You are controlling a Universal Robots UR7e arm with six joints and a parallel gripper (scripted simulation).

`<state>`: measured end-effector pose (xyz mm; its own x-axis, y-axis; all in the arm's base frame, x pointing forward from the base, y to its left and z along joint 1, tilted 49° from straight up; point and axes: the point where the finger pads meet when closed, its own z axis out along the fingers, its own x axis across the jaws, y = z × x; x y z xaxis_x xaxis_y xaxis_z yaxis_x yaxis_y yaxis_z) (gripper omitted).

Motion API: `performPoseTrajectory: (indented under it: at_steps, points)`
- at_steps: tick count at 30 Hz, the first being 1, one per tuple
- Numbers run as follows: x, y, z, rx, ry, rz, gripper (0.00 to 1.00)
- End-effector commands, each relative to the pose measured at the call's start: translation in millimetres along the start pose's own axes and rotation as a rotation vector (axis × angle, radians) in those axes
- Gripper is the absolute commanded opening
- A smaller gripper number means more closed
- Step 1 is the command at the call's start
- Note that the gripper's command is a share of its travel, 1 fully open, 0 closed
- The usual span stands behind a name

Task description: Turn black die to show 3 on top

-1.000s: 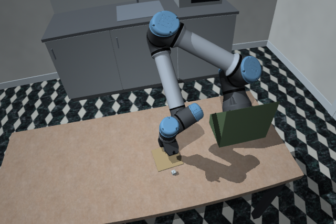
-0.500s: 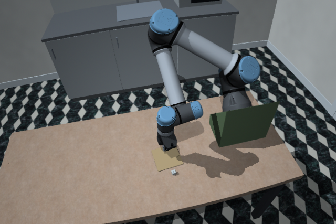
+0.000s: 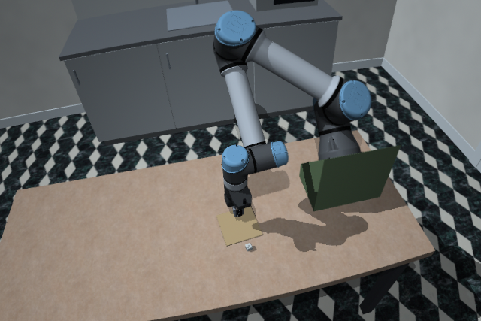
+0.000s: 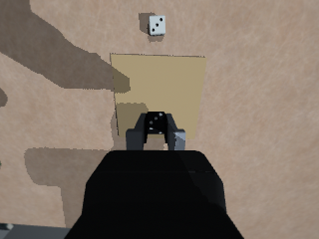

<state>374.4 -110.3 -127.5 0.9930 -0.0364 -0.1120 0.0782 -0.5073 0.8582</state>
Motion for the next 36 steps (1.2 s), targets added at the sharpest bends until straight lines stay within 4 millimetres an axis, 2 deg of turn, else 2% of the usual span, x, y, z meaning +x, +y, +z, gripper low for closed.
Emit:
performPoseTrajectory:
  at_steps: [1, 21, 30, 36]
  points:
    - [0.0, 2.1, 0.3, 0.099, 0.001, 0.000, 0.40]
    - [0.9, 4.4, 0.0, 0.234, 0.006, -0.002, 0.40]
    - [1.0, 7.4, 0.6, 0.413, 0.007, -0.002, 0.40]
    - [1.4, 8.4, 0.0, 0.445, 0.011, -0.001, 0.40]
